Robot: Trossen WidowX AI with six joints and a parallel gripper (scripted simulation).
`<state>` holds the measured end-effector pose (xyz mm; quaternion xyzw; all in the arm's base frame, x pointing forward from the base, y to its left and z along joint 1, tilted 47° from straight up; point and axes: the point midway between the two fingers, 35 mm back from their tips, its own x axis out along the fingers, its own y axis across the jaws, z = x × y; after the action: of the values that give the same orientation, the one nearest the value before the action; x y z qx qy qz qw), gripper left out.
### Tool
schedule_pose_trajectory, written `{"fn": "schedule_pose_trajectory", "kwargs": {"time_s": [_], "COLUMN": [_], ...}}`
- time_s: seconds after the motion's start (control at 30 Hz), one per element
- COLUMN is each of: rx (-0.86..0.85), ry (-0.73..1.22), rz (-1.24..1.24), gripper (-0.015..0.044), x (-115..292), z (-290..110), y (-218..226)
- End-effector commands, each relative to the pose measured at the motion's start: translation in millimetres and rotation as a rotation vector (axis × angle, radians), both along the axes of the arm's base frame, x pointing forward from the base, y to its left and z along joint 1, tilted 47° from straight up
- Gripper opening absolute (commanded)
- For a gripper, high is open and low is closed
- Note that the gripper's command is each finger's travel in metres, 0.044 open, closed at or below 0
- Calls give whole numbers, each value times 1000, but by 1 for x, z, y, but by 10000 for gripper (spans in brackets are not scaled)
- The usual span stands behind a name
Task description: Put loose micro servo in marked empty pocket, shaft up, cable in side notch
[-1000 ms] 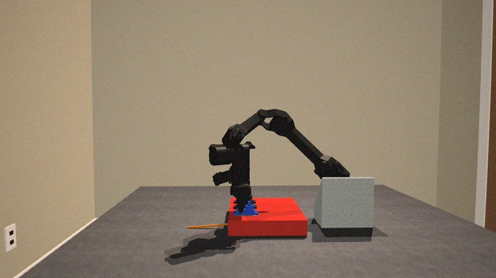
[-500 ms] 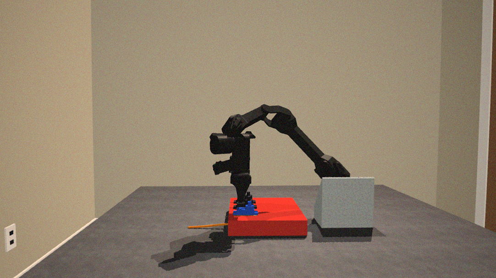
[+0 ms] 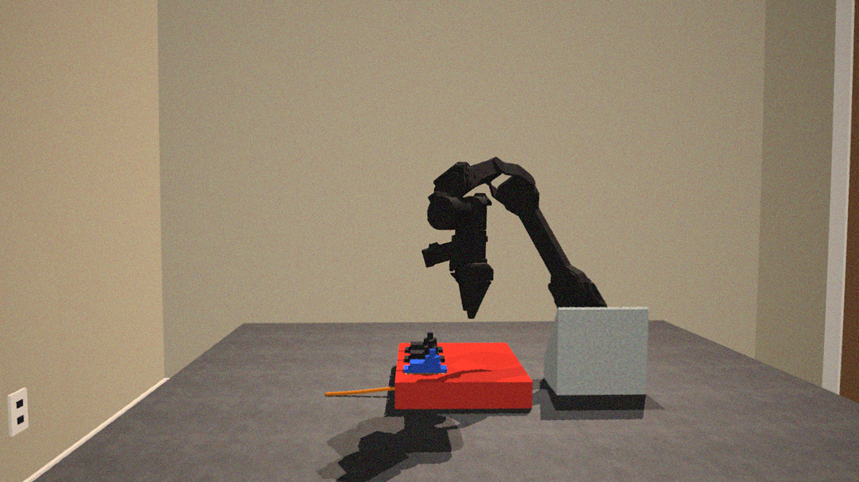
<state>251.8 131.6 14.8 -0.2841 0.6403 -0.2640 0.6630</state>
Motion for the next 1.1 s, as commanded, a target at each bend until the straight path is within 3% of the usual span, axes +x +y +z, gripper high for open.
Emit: {"fn": "schedule_pose_trajectory", "kwargs": {"time_s": [0.0,0.4,1.07], "rx": [-11,-7,-7], "ry": [2,3,3], "rz": [-26,-15,-15], "gripper": [440,440,440], "x": [-14,-14,-14], "z": [4,39,39], "y": [-3,32,32]}}
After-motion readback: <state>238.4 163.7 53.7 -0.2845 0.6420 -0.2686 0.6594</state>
